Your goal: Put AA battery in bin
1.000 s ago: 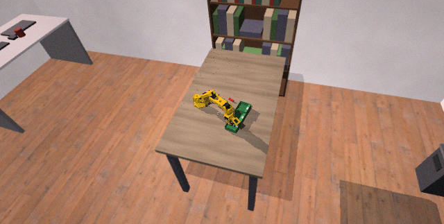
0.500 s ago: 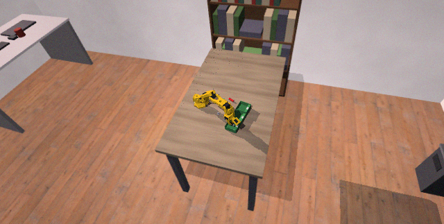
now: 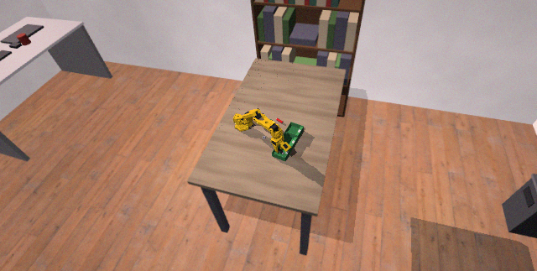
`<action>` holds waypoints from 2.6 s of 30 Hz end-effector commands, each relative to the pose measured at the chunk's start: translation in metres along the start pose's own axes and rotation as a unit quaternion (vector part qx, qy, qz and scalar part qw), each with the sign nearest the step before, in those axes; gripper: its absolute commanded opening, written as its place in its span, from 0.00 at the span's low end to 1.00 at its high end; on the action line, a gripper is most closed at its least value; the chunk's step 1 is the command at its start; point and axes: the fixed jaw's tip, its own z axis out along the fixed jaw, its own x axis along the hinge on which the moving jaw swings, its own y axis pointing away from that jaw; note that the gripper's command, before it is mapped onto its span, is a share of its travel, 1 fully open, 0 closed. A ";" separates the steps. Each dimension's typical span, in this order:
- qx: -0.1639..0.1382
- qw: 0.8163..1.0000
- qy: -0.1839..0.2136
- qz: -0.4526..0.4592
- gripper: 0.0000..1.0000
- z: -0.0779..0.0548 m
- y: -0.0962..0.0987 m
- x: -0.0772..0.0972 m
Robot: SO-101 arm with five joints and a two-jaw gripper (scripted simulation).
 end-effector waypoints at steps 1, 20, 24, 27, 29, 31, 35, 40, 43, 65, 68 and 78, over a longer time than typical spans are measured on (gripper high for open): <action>0.000 0.999 -0.043 0.008 0.16 -0.019 -0.002 -0.012; 0.000 0.998 -0.057 0.009 0.16 -0.047 -0.002 -0.013; 0.000 0.998 -0.062 0.009 0.16 -0.058 -0.002 -0.013; 0.000 0.998 -0.065 0.009 0.16 -0.065 -0.002 -0.012; 0.000 0.998 -0.066 0.009 0.16 -0.067 -0.002 -0.012; 0.000 0.998 -0.067 0.009 0.16 -0.068 -0.002 -0.011; 0.000 0.998 -0.067 0.009 0.16 -0.069 -0.002 -0.011; 0.000 0.998 -0.067 0.009 0.16 -0.069 -0.002 -0.011; 0.000 0.998 -0.067 0.009 0.16 -0.069 -0.002 -0.011; -0.007 0.998 -0.061 -0.022 0.16 -0.082 0.014 -0.001; -0.013 0.997 -0.057 -0.044 0.16 -0.090 0.025 0.009; -0.030 0.991 -0.042 -0.124 0.16 -0.114 0.056 0.053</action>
